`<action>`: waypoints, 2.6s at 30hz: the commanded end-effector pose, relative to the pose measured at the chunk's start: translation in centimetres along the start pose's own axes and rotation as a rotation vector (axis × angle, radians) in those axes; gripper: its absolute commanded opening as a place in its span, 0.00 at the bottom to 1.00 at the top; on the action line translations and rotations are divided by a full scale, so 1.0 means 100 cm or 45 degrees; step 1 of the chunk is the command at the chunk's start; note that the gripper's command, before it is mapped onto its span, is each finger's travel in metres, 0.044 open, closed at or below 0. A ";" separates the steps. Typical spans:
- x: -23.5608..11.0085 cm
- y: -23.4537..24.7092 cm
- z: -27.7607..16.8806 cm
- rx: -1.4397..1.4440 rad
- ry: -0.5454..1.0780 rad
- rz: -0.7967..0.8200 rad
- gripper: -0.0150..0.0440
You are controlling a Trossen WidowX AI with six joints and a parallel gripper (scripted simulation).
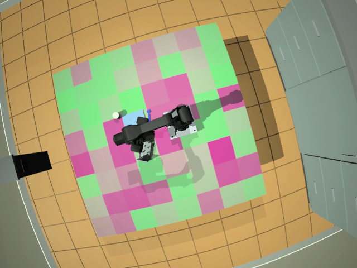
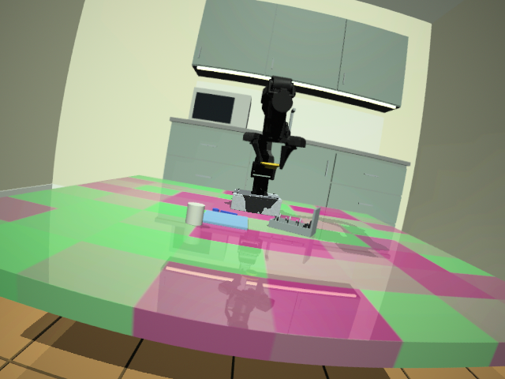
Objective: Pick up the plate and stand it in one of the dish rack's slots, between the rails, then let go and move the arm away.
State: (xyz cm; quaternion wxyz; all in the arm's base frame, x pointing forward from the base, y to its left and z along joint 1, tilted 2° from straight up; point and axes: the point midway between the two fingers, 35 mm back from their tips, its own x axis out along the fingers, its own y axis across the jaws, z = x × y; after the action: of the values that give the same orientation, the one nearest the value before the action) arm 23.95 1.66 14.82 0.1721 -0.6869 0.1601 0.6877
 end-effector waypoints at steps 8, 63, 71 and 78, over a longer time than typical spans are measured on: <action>0.047 -0.006 -0.002 0.234 -0.248 -0.182 0.25; 0.132 -0.002 -0.002 1.310 -1.084 -1.383 0.25; 0.133 -0.006 -0.002 1.307 -1.080 -1.379 0.25; 0.132 -0.017 -0.002 1.298 -1.074 -1.376 0.25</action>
State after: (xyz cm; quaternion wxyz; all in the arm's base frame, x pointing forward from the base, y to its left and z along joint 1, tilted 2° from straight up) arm 24.73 2.91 1.36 0.8091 -0.1939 0.0256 0.5542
